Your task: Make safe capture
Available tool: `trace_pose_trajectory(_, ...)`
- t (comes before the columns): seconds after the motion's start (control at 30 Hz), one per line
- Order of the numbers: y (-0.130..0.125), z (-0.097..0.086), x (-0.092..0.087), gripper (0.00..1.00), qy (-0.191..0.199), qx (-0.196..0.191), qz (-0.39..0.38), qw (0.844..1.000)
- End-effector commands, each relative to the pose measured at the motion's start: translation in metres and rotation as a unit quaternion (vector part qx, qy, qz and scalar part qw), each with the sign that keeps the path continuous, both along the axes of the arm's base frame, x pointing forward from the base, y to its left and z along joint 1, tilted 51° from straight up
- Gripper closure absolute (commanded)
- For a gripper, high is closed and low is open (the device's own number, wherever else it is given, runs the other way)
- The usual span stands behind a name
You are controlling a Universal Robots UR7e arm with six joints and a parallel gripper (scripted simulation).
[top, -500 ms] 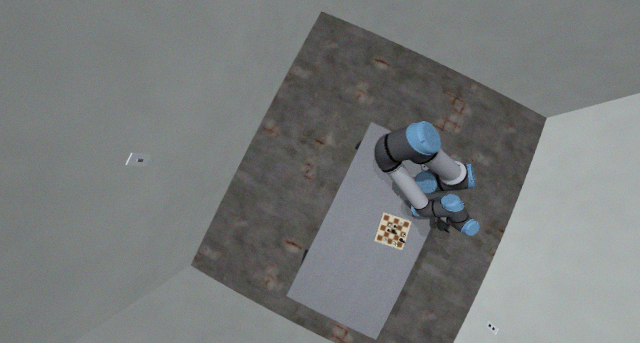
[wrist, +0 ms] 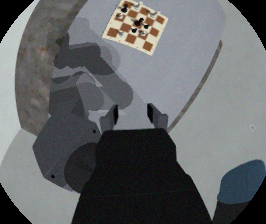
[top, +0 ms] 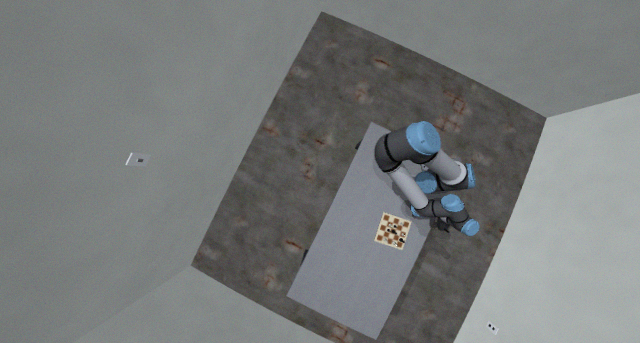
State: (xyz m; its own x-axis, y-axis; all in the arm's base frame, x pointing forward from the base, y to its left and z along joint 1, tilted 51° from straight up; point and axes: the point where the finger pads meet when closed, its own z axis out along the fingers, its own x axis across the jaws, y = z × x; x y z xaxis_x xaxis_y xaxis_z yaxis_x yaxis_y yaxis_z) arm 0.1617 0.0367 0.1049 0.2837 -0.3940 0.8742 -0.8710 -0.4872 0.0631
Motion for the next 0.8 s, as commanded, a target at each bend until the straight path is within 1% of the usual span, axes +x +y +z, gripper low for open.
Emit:
trace_pose_trajectory(0.0,0.0001,0.0001,0.0001,0.0,0.0,0.0,0.0,1.0)
trace_pose_trajectory(0.37,0.001,0.0011,0.0012,0.0,0.008,-0.006,0.003,1.0)
trace_pose_trajectory(0.53,0.0029,0.0031,0.0036,0.0,0.024,-0.021,0.008,0.999)
trace_pose_trajectory(0.6,0.0029,0.0031,0.0036,0.0,0.024,-0.021,0.008,0.999)
trace_pose_trajectory(0.77,0.0064,0.0064,0.008,0.0,0.054,-0.045,0.018,0.997)
